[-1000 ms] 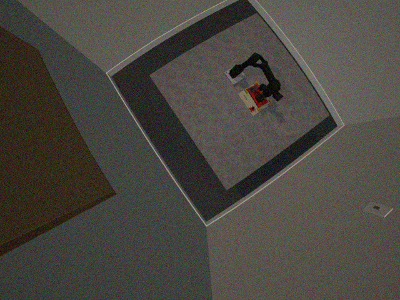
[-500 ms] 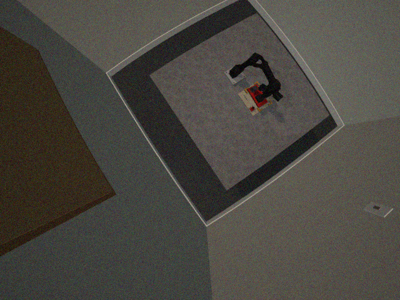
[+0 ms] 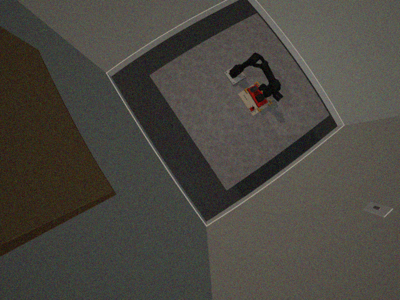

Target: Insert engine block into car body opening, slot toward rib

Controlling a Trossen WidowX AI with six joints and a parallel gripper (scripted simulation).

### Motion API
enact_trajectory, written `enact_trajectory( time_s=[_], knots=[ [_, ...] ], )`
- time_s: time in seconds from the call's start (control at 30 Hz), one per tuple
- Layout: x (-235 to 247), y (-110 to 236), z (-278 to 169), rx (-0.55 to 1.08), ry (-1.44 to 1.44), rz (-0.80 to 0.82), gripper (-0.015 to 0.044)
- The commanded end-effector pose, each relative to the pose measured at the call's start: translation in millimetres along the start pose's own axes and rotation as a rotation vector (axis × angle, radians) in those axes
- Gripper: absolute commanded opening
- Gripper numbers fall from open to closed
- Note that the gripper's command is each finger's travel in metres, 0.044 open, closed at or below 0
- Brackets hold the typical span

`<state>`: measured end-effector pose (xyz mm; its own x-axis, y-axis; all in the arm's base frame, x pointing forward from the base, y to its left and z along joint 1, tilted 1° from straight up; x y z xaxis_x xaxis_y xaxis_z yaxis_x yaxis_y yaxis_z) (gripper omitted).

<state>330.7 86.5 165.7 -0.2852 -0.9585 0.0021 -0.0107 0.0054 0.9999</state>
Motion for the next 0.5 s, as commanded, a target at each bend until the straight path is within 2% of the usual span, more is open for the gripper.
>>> enact_trajectory(
  time_s=[0.0,0.47],
  knots=[
    [-0.3,0.0,-0.2,0.0,-0.052,-0.003,0.0159],
    [-0.1,0.0,0.0,0.0,0.002,-0.003,0.0159]
  ],
)
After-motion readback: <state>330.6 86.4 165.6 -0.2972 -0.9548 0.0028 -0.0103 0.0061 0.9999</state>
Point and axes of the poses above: the point midway between the two fingers, 35 mm back from their tips, its own y axis back along the fingers, its own x axis across the jaws, z = x × y, the point moved 9 cm from there along y, back along the fingers, and after that the axes turned 15 degrees about -y, right-handed, at the moved point
